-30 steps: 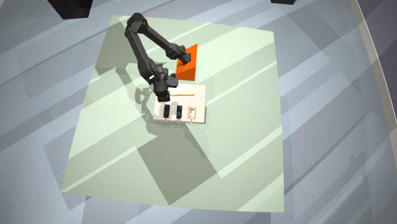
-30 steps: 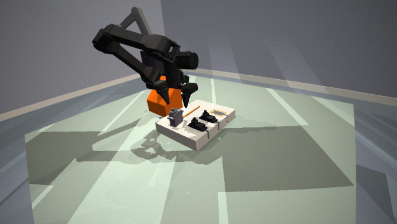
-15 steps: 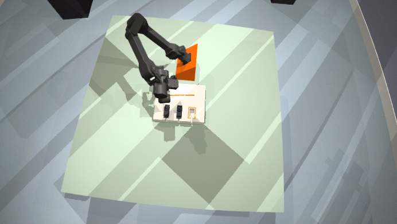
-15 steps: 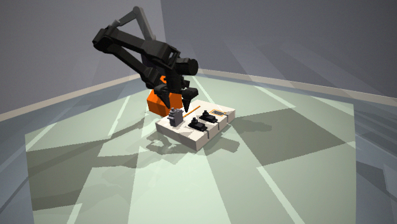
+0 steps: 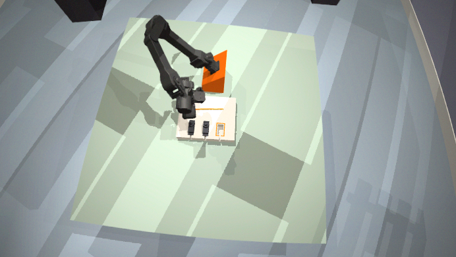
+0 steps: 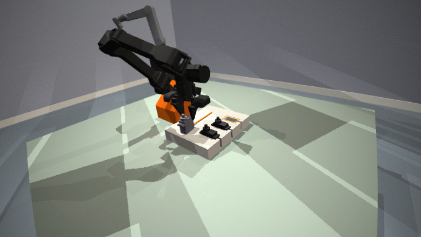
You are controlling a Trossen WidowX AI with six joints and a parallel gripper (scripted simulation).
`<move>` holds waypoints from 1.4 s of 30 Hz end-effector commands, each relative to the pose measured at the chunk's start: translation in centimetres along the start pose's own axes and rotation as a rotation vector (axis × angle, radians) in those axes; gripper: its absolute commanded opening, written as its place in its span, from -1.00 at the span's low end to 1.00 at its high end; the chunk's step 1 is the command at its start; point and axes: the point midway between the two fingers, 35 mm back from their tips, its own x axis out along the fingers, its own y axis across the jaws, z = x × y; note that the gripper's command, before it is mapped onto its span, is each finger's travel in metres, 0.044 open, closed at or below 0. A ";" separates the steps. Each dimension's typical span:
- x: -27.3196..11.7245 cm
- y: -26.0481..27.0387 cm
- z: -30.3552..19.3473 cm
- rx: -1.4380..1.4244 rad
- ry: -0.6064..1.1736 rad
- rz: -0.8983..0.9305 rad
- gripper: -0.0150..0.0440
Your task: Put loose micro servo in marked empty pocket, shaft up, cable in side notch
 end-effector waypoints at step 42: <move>-2.9 -0.6 1.9 -0.004 0.002 0.001 -0.49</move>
